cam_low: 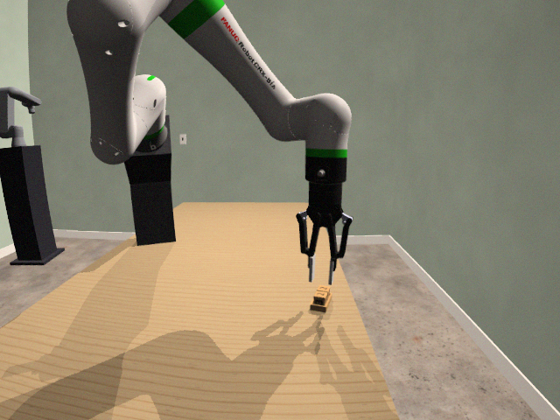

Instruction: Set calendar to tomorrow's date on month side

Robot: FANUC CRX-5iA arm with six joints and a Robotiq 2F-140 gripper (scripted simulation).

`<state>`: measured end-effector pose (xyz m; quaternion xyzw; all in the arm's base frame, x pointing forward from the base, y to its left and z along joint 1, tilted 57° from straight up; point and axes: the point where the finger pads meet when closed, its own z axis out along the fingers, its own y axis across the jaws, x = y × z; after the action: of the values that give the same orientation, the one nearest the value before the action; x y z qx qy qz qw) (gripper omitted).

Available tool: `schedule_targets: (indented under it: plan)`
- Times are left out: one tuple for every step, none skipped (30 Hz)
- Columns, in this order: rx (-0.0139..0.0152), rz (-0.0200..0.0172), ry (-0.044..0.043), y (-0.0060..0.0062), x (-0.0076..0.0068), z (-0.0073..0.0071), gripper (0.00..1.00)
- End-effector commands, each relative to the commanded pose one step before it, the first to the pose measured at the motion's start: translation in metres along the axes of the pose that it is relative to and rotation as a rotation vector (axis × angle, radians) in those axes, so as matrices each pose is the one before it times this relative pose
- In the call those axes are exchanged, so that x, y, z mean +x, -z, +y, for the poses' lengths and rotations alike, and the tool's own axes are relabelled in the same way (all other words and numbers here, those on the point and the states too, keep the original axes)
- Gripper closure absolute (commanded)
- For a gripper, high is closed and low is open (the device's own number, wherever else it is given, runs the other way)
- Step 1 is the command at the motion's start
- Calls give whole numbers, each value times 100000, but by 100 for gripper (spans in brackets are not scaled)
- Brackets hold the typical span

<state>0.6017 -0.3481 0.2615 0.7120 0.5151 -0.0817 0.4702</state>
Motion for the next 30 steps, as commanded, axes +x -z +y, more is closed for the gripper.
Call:
schedule_targets:
  plan:
    - [-57,14,-1,-380,11,32,65]
    - [0,1,0,-161,-2,1,65]
    - [-1,-1,0,-160,-2,2,65]
    - [0,0,0,-158,-2,2,65]
    - [0,0,0,-156,-2,1,65]
    - [-1,-1,0,-153,-2,2,65]
    - [0,0,0,-149,-2,2,65]
    - [1,1,0,-144,-2,1,65]
    - [-1,-1,0,-139,-2,2,65]
    - [0,0,0,-133,-2,2,65]
    - [1,1,0,-127,-2,1,65]
    - [0,0,0,-120,-2,2,65]
    - [0,-1,0,-113,-2,2,65]
    - [0,0,0,0,0,0,65]
    - [0,0,0,0,0,0,65]
    - [0,0,0,-105,-1,1,65]
    - [0,0,0,-98,-1,1,65]
    - [1,1,0,-89,-1,1,65]
    - [-1,-1,0,-81,-1,2,65]
    - [0,0,0,-73,-1,1,65]
    - [0,0,0,-64,-1,1,65]
    - [0,0,0,-56,-1,1,65]
    - [0,0,0,-48,-1,0,65]
    - [0,0,0,-40,-1,0,65]
    - [0,0,0,-32,0,0,65]
    - [0,0,0,-25,0,0,65]
    - [0,0,0,-19,0,0,65]
    - [0,0,0,-13,0,0,65]
    - [0,0,0,-8,0,0,65]
    - [0,0,0,-4,0,0,65]
